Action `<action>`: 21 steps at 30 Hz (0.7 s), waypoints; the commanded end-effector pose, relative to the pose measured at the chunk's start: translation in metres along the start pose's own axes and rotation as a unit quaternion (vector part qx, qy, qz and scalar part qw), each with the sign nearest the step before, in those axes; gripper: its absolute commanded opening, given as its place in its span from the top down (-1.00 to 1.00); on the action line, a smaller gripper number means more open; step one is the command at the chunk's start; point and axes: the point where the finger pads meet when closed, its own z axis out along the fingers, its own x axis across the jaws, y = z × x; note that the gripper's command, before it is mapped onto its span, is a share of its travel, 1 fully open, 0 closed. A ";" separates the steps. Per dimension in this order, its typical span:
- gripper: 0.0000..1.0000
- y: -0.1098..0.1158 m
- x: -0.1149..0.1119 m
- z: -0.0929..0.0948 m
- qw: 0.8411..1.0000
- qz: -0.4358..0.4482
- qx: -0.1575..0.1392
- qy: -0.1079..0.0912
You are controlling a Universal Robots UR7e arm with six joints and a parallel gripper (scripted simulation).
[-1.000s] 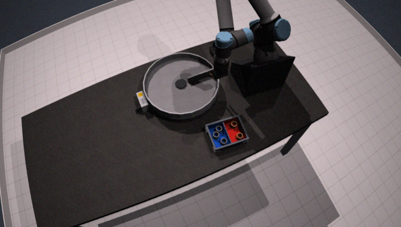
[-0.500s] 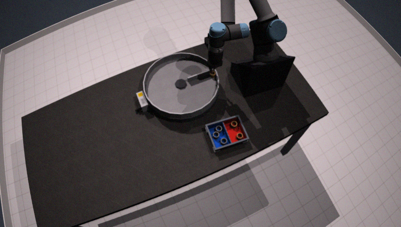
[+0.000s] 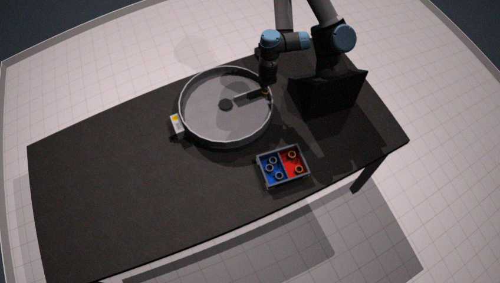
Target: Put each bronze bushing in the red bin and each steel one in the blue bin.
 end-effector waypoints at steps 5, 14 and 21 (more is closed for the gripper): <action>0.21 -0.001 0.000 0.017 1.000 0.000 0.000 -0.002; 0.21 -0.001 0.000 0.032 1.000 0.000 0.000 -0.002; 0.21 -0.001 0.000 0.032 1.000 0.000 0.000 -0.002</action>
